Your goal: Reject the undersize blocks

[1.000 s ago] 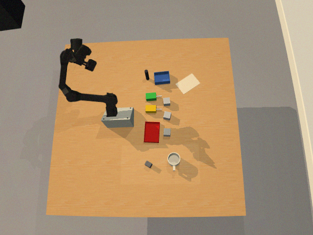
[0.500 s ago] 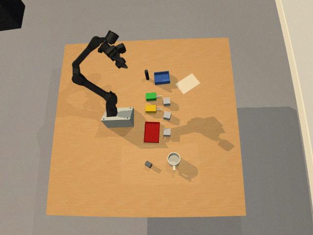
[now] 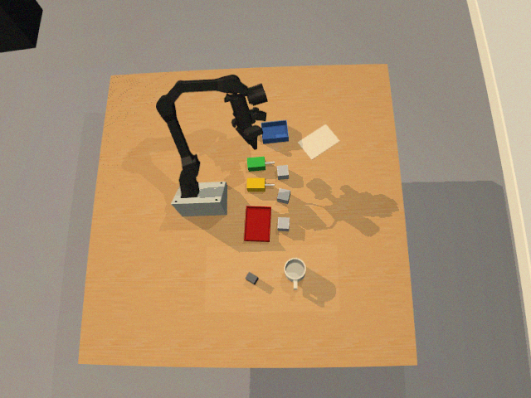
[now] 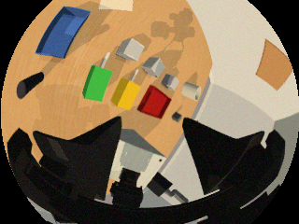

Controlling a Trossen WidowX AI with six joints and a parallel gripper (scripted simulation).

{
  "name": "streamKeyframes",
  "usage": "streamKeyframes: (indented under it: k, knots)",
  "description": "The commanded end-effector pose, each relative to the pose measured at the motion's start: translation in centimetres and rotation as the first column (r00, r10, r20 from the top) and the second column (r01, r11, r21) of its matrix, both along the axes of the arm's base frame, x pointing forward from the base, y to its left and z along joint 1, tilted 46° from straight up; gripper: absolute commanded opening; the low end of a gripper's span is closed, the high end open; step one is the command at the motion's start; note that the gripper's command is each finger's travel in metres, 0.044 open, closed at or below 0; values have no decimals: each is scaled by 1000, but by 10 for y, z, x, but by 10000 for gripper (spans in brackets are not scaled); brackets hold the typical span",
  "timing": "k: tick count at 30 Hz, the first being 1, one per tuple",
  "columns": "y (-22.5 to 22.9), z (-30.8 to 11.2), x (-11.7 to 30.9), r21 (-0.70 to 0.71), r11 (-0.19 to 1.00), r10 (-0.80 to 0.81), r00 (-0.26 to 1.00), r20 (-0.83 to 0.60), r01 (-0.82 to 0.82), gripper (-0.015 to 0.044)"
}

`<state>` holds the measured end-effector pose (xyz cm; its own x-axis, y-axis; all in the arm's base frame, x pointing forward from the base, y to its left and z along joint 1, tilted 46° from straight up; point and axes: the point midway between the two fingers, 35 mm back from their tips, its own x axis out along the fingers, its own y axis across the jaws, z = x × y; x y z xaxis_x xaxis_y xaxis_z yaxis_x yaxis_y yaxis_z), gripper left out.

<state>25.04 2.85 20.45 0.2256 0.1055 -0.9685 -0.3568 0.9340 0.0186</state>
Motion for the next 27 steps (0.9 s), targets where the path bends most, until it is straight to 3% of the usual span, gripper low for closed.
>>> streamKeyframes:
  k: [1, 8, 27]
  knots:
    - [33, -50, 10, 250, 967, 20, 973, -230, 39, 300]
    - [78, -101, 23, 548, 792, 69, 852, -519, 269, 300]
    - [87, -108, 27, 553, 785, 71, 848, -525, 277, 300]
